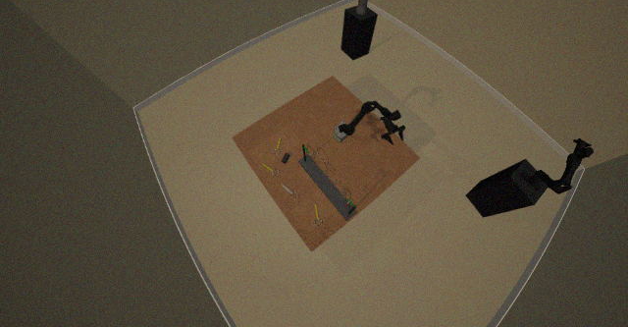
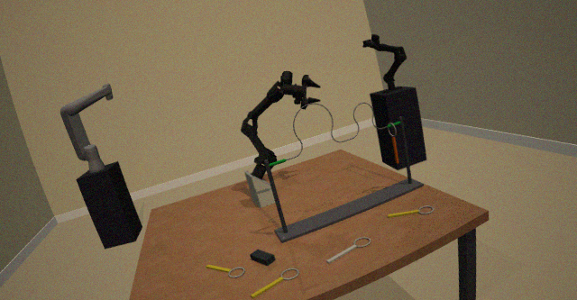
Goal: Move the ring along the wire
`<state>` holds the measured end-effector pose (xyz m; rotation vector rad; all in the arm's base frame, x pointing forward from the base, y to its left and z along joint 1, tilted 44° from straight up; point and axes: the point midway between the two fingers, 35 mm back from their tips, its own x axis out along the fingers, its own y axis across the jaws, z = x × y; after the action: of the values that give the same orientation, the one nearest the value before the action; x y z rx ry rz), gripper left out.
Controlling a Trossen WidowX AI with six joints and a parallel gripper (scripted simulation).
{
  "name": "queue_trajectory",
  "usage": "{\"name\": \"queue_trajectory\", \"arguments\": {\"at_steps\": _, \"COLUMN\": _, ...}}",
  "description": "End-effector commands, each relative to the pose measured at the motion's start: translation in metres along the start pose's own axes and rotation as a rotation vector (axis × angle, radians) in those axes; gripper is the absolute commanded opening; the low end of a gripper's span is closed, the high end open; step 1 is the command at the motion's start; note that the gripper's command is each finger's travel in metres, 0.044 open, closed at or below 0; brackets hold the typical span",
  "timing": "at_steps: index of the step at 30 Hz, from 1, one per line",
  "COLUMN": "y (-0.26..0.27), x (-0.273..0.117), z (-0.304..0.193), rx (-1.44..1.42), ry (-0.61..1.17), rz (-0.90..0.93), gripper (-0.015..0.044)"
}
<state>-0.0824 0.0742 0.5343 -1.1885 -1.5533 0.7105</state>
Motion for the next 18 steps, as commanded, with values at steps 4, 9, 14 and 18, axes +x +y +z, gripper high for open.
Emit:
{"name": "queue_trajectory", "arguments": {"at_steps": 4, "y": 0.001, "x": 0.015, "z": -0.03, "rx": 0.146, "ry": 0.063, "rz": 0.003, "gripper": 0.0295}}
{"name": "queue_trajectory", "arguments": {"at_steps": 9, "y": 0.012, "x": 0.046, "z": -0.086, "rx": 0.432, "ry": 0.192, "rz": -0.002, "gripper": 0.0164}}
{"name": "queue_trajectory", "arguments": {"at_steps": 14, "y": 0.032, "x": 0.08, "z": -0.136, "rx": 0.707, "ry": 0.325, "rz": -0.022, "gripper": 0.016}}
{"name": "queue_trajectory", "arguments": {"at_steps": 18, "y": 0.055, "x": 0.107, "z": -0.171, "rx": 0.915, "ry": 0.435, "rz": -0.05, "gripper": 0.016}}
